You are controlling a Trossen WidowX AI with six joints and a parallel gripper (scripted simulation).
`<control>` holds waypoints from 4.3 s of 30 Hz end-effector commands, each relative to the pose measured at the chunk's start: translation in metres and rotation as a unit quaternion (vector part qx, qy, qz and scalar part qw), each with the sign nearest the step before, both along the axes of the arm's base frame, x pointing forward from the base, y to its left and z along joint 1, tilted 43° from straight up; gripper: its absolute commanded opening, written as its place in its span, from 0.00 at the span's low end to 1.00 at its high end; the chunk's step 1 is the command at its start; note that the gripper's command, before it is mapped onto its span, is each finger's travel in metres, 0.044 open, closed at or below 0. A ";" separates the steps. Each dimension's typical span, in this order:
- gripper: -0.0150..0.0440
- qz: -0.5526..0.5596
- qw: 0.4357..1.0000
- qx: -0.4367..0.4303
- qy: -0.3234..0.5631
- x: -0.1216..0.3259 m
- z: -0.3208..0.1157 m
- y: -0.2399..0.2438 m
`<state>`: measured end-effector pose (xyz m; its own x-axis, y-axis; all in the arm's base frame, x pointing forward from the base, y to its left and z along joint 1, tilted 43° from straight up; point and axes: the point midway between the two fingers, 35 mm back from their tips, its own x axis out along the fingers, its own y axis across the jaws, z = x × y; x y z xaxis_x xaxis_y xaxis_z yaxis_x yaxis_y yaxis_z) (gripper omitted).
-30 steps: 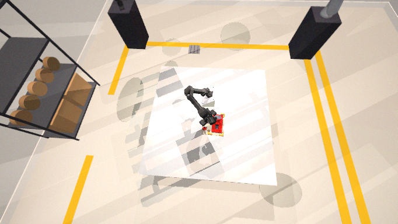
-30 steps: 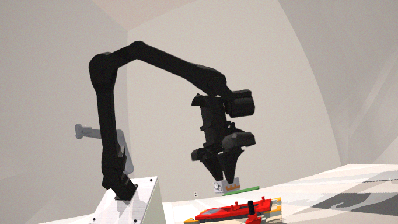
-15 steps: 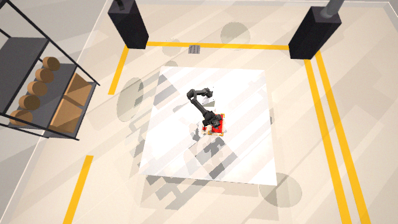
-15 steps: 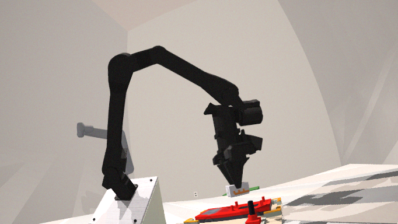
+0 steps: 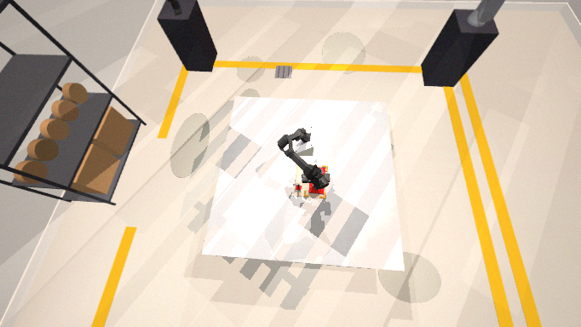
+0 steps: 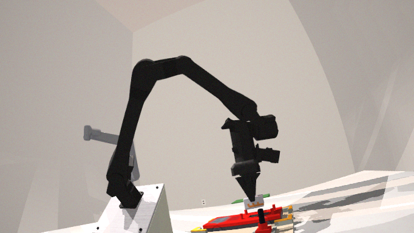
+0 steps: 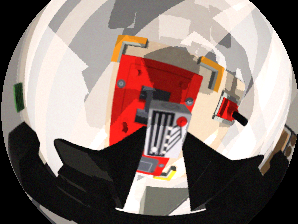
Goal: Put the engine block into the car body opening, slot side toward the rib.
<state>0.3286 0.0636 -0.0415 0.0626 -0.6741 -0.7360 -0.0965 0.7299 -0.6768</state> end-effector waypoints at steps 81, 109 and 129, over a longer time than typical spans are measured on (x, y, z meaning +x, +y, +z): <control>0.52 -0.073 0.995 0.012 -0.072 0.005 -0.014 0.013; 0.52 -0.044 0.998 0.010 -0.046 0.005 -0.016 0.011; 0.52 -0.008 1.000 0.007 -0.014 0.005 -0.016 0.011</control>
